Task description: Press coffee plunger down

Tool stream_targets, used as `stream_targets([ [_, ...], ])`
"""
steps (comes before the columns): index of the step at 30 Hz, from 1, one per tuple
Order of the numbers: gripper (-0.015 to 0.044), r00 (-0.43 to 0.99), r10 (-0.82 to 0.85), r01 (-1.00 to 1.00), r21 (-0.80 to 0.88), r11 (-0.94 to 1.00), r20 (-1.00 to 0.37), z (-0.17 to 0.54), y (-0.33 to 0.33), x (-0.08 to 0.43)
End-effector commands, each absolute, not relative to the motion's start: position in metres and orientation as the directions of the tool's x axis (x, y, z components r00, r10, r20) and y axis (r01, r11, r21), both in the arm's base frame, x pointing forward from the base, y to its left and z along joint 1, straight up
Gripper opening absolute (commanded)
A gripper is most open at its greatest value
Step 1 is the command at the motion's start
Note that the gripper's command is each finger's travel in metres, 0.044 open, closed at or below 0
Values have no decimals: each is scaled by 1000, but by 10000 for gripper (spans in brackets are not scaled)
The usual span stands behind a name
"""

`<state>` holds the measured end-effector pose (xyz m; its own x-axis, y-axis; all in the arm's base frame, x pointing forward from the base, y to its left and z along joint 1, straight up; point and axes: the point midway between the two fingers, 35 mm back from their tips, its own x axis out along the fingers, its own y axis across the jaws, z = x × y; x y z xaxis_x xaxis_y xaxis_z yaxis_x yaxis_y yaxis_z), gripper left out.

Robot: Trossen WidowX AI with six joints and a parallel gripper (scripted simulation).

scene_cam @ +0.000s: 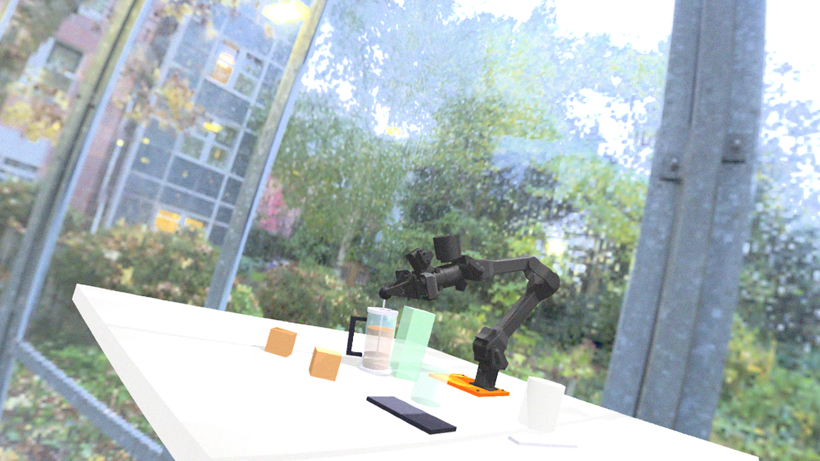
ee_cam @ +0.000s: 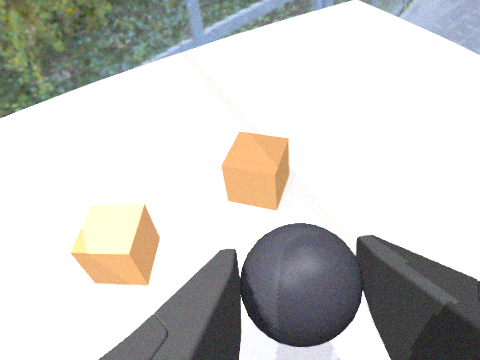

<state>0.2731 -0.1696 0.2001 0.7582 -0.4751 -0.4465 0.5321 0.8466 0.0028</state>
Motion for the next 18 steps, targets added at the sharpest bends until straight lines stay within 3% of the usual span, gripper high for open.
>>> stream_targets([
  [1,128,740,-466,531,-3,847,-485,187,-169,273],
  [18,128,740,-466,531,-3,847,-484,188,-170,275],
])
